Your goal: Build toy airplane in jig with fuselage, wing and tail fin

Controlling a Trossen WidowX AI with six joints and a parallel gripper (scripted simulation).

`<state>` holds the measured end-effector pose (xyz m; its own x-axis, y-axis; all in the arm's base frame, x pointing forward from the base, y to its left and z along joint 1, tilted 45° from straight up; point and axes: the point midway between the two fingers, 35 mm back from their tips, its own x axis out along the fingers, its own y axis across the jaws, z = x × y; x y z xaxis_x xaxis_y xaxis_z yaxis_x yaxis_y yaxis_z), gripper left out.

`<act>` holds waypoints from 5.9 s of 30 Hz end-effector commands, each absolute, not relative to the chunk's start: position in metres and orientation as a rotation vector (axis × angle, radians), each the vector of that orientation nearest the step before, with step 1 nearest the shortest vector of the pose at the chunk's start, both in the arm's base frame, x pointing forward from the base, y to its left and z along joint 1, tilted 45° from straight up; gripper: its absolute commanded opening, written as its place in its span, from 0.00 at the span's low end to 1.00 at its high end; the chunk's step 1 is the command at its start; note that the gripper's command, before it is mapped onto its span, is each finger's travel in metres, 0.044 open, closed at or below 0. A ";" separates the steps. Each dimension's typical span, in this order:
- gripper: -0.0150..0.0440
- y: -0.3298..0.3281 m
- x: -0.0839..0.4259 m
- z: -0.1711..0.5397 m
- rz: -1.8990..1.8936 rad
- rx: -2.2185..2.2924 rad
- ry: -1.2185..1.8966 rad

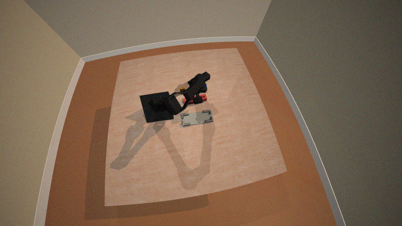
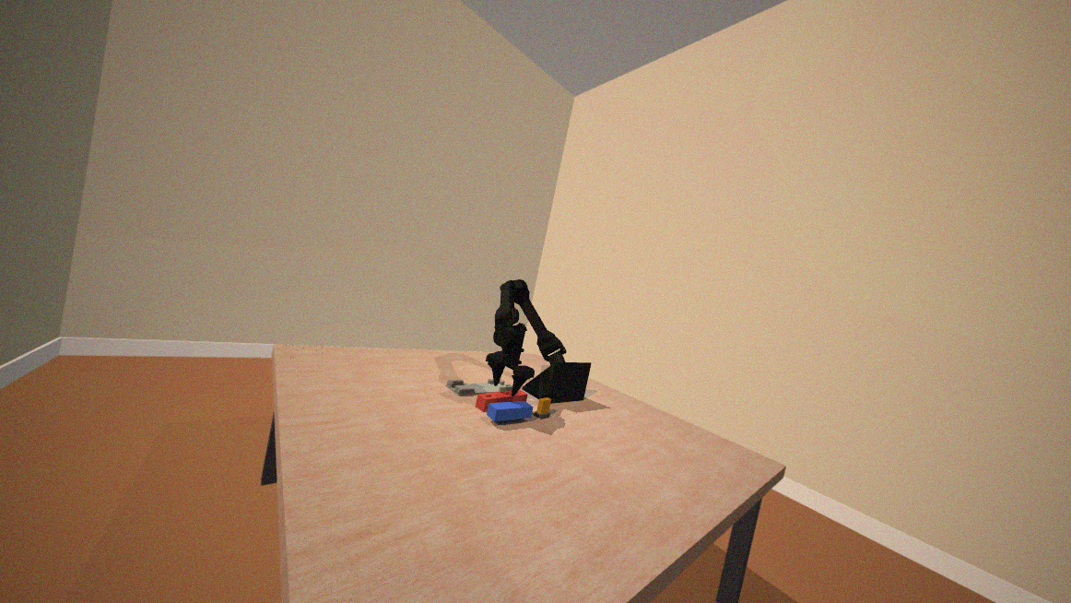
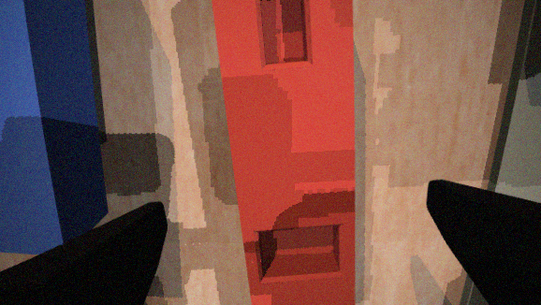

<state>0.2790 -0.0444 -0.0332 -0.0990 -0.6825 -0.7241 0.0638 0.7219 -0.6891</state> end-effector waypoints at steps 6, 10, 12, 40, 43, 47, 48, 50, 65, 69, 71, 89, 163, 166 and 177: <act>1.00 -0.057 0.274 -0.046 -0.680 -0.536 1.570; 1.00 -0.061 0.274 -0.051 -0.680 -0.536 1.570; 1.00 -0.064 0.273 -0.053 -0.680 -0.536 1.570; 0.49 -0.075 0.270 -0.064 -0.682 -0.538 1.570; 0.39 -0.075 0.270 -0.064 -0.682 -0.538 1.570; 0.25 -0.068 0.274 -0.058 -0.679 -0.536 1.570; 0.25 -0.066 0.275 -0.057 -0.679 -0.535 1.570; 0.25 -0.062 0.276 -0.053 -0.677 -0.534 1.570; 0.25 -0.030 0.285 -0.023 -0.671 -0.530 1.570; 0.25 -0.021 0.287 -0.014 -0.671 -0.530 1.571; 0.25 -0.017 0.287 -0.009 -0.671 -0.530 1.571; 0.25 0.015 0.285 0.028 -0.678 -0.534 1.572; 0.59 -0.143 0.235 0.095 -0.747 -0.480 1.536; 0.59 -0.143 0.235 0.095 -0.747 -0.480 1.536; 0.59 -0.143 0.235 0.095 -0.747 -0.480 1.536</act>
